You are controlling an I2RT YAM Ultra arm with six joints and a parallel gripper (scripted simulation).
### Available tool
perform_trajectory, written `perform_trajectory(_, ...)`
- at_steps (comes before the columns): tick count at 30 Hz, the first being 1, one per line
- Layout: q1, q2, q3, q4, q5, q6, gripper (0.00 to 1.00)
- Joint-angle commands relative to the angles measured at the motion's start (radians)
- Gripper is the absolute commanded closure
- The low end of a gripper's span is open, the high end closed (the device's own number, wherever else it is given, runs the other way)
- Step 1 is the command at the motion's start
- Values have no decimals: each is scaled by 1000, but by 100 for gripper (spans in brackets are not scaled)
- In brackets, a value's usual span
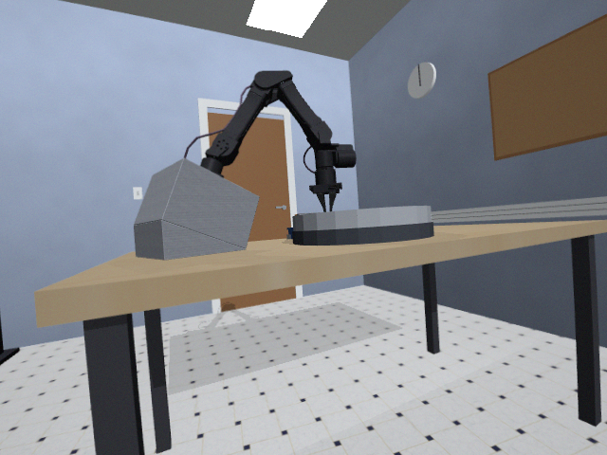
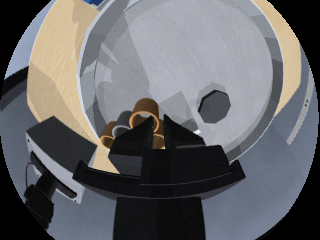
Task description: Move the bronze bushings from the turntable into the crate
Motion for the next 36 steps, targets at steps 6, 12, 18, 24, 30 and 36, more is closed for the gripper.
perform_trajectory(6, 12, 23, 26, 9, 3, 5, 85)
perform_trajectory(12, 12, 23, 26, 9, 3, 5, 85)
perform_trajectory(18, 12, 23, 26, 9, 3, 5, 85)
perform_trajectory(24, 12, 23, 26, 9, 3, 5, 85)
perform_trajectory(30, 13, 26, 20, 20, 4, 8, 85)
perform_trajectory(36, 12, 33, 11, 26, 4, 8, 85)
